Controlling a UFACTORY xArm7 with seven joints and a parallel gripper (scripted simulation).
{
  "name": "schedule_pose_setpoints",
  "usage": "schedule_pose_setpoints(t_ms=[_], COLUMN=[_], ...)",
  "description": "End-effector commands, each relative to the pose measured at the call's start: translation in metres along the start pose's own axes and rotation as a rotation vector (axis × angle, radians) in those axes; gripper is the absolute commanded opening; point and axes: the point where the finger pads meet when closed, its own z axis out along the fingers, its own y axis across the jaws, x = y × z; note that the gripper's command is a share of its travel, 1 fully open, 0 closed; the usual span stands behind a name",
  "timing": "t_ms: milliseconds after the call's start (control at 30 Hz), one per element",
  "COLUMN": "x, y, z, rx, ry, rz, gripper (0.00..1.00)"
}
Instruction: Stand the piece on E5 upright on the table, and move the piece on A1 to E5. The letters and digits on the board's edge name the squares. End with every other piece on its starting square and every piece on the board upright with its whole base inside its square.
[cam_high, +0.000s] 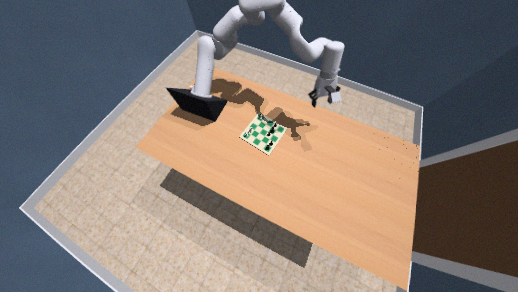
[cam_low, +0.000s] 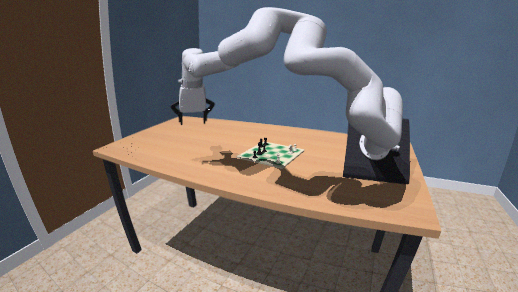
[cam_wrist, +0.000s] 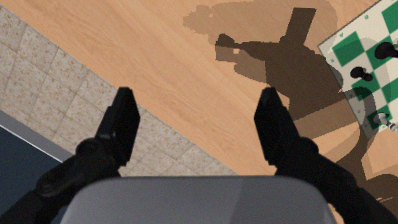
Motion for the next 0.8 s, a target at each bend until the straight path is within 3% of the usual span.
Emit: schedule_pose_setpoints(t_ms=[0, 100, 233, 400, 533, 667, 733, 767], x=[-0.020, -0.020, -0.041, -0.047, -0.060, -0.060, -0.074, -0.074], y=[0.021, 0.021, 0.042, 0.049, 0.062, 0.062, 0.076, 0.076], z=[0.002, 0.002, 0.006, 0.008, 0.011, 0.011, 0.014, 0.014], rx=[-0.074, -0.074, -0.153, -0.182, -0.231, -0.231, -0.284, -0.284], ry=[0.151, 0.151, 0.281, 0.321, 0.406, 0.406, 0.489, 0.489], rz=[0.058, 0.058, 0.112, 0.130, 0.165, 0.165, 0.200, 0.200], gripper=[1.00, 1.00, 1.00, 1.00, 1.00, 1.00, 1.00, 1.00])
